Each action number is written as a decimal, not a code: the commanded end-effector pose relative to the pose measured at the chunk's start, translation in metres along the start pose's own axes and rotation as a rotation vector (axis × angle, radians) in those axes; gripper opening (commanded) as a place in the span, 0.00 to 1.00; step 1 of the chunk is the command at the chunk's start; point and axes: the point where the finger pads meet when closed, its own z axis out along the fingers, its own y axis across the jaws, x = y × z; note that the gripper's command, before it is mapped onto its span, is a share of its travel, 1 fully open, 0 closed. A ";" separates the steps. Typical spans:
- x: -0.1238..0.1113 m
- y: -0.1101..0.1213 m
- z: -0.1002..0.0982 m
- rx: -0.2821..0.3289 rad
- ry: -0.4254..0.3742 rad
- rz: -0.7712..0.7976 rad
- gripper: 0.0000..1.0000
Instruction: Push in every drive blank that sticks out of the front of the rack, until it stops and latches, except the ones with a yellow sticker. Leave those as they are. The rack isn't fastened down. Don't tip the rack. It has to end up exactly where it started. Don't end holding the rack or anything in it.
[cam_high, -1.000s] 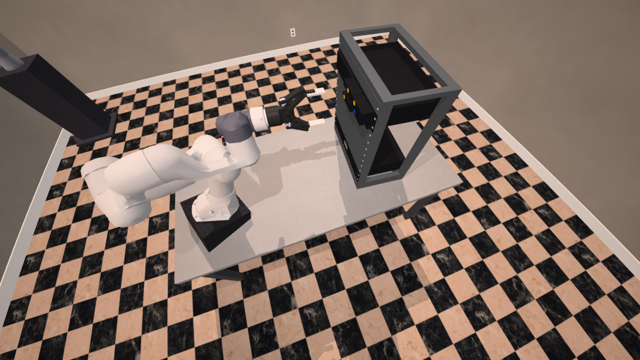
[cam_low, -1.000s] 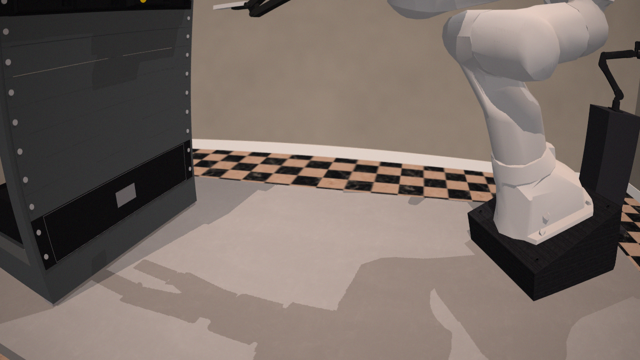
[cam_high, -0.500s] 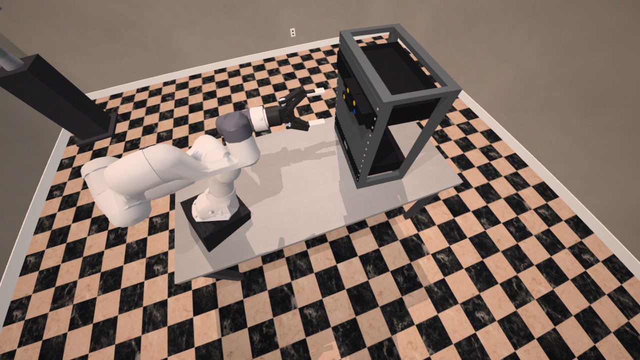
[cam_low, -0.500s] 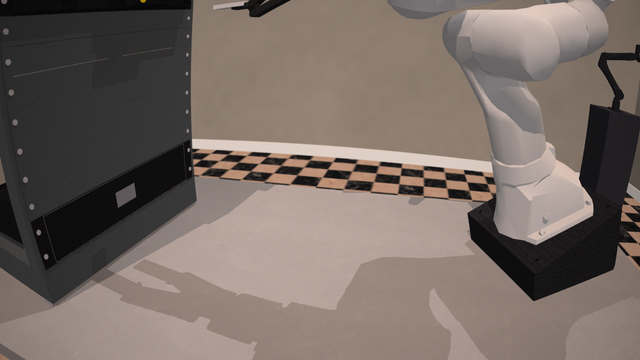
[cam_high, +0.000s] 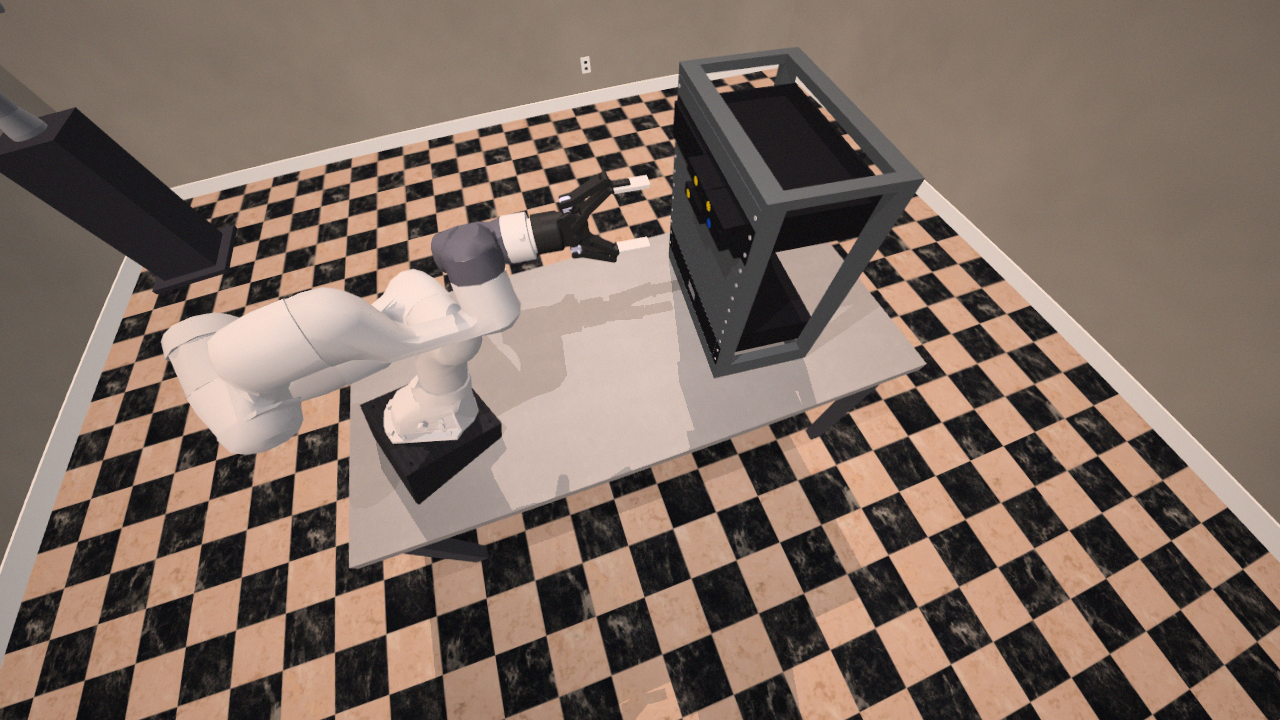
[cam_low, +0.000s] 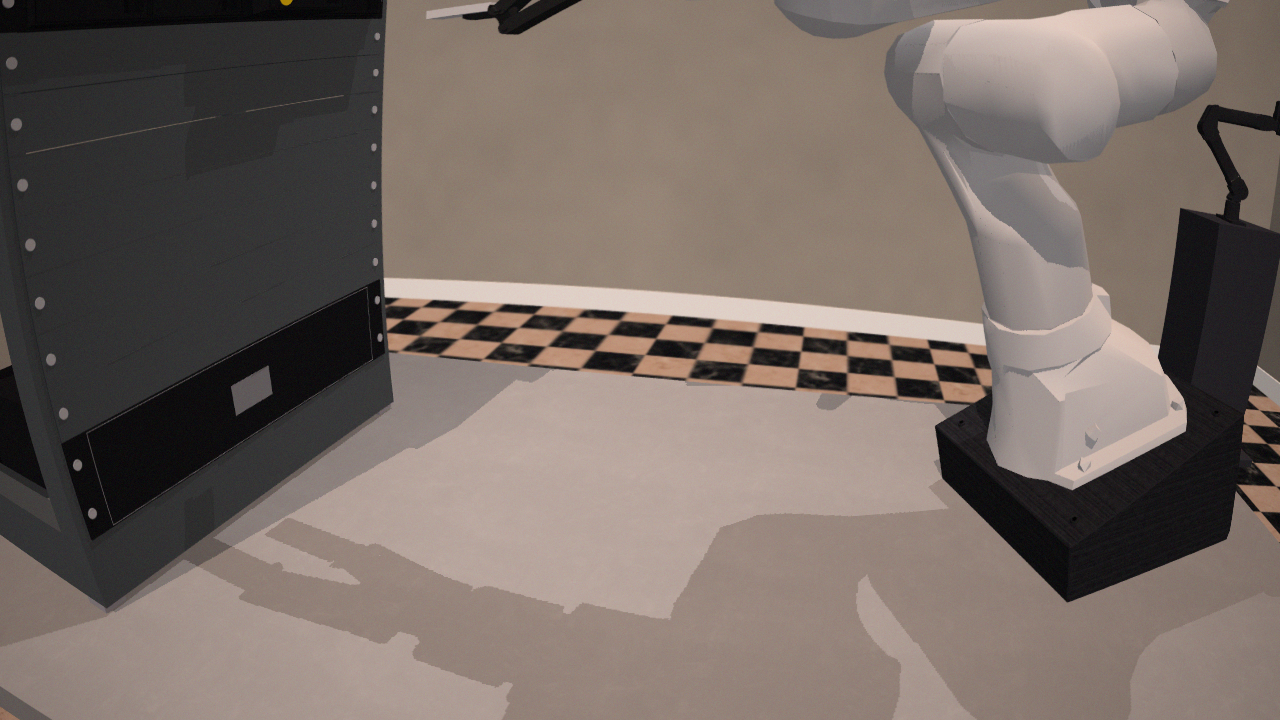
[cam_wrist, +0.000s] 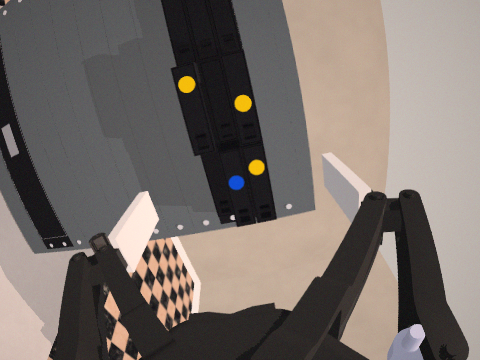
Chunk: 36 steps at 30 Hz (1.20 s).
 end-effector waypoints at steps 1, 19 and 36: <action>0.001 -0.001 -0.001 -0.001 0.003 0.001 1.00; 0.011 -0.003 0.012 -0.001 0.003 0.001 1.00; 0.051 -0.014 0.063 -0.001 0.003 0.001 1.00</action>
